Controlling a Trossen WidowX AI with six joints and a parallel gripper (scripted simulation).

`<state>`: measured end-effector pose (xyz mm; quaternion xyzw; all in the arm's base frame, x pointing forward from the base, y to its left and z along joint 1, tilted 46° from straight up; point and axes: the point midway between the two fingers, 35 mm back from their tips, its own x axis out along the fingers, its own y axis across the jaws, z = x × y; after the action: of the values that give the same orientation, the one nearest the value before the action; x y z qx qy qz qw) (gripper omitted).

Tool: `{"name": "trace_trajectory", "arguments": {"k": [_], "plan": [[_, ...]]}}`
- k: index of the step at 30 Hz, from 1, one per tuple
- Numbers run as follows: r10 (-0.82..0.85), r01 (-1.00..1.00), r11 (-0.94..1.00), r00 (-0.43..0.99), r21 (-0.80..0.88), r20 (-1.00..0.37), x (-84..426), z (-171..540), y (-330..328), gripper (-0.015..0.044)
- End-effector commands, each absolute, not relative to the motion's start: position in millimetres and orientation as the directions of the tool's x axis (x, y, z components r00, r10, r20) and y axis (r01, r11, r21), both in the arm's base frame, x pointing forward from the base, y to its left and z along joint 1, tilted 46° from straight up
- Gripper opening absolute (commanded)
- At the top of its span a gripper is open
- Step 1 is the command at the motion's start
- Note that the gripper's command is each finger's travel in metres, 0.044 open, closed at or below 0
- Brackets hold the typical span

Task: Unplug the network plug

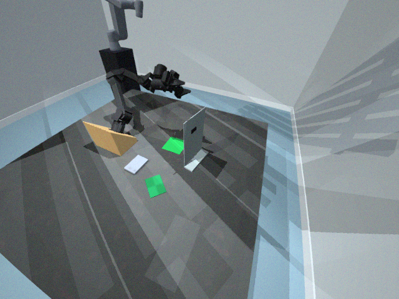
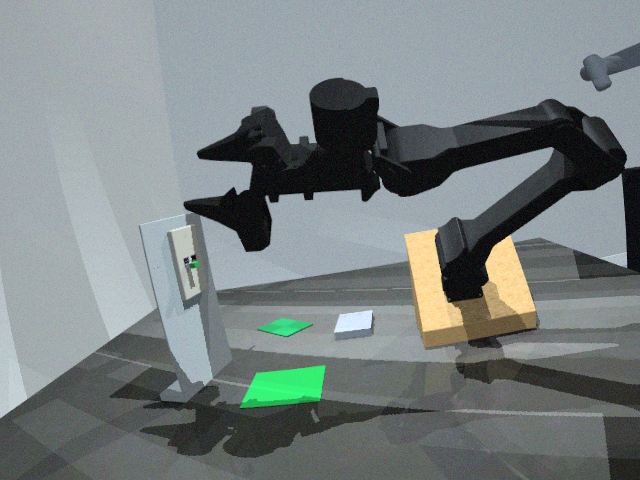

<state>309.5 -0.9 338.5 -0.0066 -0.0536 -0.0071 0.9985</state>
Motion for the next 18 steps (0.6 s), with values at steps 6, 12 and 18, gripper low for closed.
{"name": "trace_trajectory", "arguments": {"k": [6, 12, 18], "plan": [[-0.006, -0.009, 0.99, 0.994, 0.141, 0.106, 315, 326, -1, 0.0243], [0.005, -0.04, 0.94, 0.995, 0.34, 0.104, 321, 309, -2, 0.0156], [0.016, -0.067, 0.849, 0.995, 0.524, 0.102, 324, 292, -3, 0.0156]]}}
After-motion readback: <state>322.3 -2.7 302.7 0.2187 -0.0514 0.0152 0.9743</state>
